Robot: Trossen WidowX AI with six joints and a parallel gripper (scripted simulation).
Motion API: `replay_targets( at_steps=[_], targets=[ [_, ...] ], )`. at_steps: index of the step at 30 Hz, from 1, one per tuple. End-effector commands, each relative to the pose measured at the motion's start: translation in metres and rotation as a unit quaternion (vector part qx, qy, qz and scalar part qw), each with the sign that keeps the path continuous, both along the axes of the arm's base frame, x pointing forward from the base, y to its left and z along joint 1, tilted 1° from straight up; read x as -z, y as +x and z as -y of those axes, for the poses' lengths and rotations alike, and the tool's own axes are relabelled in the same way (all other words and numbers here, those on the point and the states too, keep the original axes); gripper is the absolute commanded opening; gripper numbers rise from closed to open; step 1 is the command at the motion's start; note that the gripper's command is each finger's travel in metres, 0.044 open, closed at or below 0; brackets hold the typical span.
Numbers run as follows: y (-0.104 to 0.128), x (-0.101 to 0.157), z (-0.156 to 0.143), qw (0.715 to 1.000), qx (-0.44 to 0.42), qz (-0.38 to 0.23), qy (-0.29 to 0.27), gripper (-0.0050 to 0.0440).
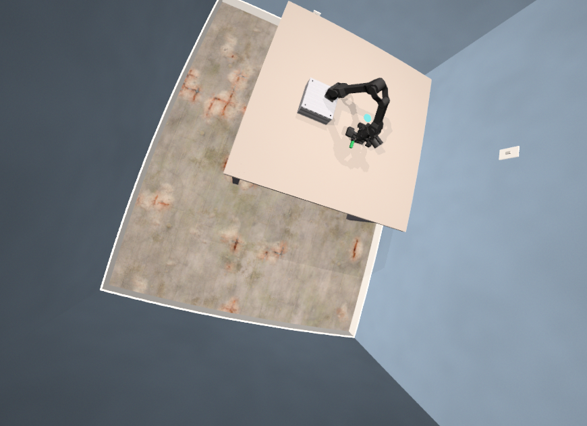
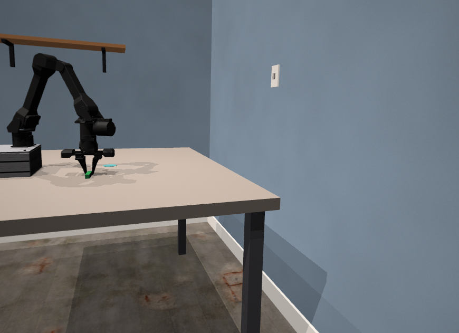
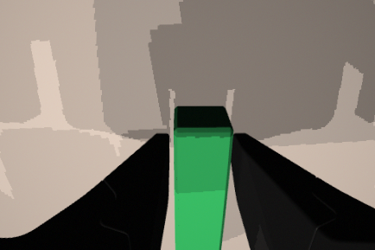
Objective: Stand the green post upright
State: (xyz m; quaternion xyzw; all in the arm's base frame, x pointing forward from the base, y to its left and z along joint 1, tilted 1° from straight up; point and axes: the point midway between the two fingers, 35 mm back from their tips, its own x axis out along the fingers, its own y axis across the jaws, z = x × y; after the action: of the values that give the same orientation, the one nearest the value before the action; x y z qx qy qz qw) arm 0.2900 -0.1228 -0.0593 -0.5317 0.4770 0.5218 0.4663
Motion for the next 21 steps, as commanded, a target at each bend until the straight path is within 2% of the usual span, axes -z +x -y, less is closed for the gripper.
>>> replay_targets(
  at_steps=[1, 9, 14, 21],
  targets=[
    [0.000, 0.001, 0.000, 1.000, -0.002, 0.000, 0.002, 0.0070],
    [0.000, 0.001, 0.000, 1.000, -0.002, 0.000, 0.002, 0.0022],
    [0.000, -0.001, 0.000, 1.000, -0.002, 0.000, 0.002, 0.0022],
    [0.004, -0.023, 0.001, 1.000, -0.002, 0.000, 0.002, 0.0022]
  ],
)
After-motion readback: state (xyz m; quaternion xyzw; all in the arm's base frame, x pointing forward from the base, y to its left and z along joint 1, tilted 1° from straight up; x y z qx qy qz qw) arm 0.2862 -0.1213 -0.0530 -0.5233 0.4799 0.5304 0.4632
